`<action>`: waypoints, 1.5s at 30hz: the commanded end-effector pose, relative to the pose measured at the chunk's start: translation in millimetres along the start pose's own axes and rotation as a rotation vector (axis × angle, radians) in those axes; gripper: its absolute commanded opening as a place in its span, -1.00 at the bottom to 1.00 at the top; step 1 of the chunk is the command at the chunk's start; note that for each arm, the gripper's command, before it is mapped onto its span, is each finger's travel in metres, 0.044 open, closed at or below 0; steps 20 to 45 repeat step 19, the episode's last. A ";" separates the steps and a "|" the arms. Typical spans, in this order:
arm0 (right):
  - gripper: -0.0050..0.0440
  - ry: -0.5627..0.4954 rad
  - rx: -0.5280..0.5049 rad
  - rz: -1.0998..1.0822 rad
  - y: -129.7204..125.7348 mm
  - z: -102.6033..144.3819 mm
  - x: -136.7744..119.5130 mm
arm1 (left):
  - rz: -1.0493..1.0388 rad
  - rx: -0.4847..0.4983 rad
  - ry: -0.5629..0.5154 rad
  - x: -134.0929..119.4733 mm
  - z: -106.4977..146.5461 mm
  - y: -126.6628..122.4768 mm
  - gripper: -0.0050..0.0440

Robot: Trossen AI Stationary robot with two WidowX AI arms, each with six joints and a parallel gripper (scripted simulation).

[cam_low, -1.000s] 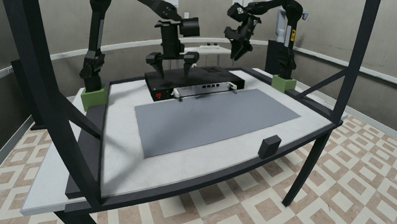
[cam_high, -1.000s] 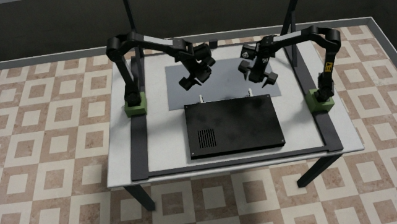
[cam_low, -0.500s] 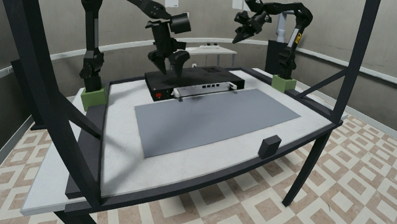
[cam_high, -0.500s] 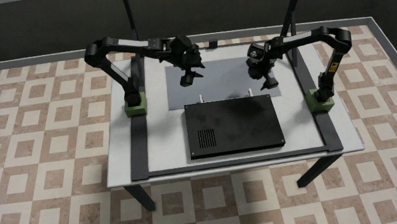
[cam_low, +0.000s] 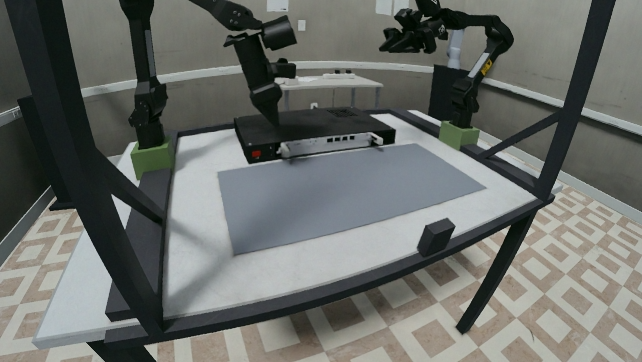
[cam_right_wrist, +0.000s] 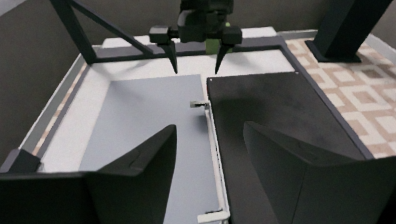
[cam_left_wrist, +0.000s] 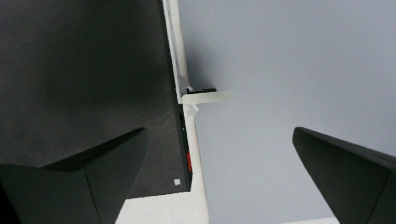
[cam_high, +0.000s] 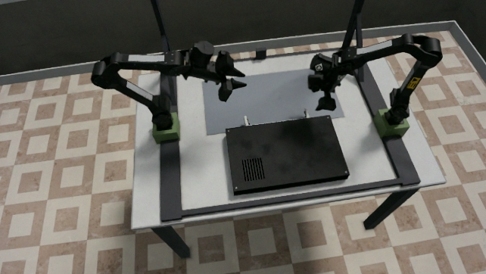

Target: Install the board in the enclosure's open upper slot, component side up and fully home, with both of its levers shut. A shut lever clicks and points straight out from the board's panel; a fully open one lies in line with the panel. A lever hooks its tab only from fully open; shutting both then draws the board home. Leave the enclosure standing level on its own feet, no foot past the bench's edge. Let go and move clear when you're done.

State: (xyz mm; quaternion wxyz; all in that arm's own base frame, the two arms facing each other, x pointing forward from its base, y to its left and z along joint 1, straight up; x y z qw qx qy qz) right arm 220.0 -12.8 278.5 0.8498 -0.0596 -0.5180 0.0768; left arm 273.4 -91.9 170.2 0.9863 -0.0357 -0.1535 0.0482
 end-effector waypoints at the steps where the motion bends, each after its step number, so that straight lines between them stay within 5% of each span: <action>1: 0.01 -0.033 0.000 0.028 -0.6 4.2 0.1 | -0.113 -0.045 -0.048 1.0 10.5 5.7 1.00; 45: 0.01 -0.037 -0.002 0.026 -0.8 4.3 3.6 | -0.141 -0.051 -0.057 2.1 12.5 5.4 1.00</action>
Point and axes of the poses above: on each arm, the point midway between the two fingers, 35 mm back from their tips, its own z axis back along the fingers, its own y axis across the jaws, x = y × z, the point moved 10 cm from there along z, back along the fingers, and after that the axes turned 13 degrees about z, right-handed, at the moved point
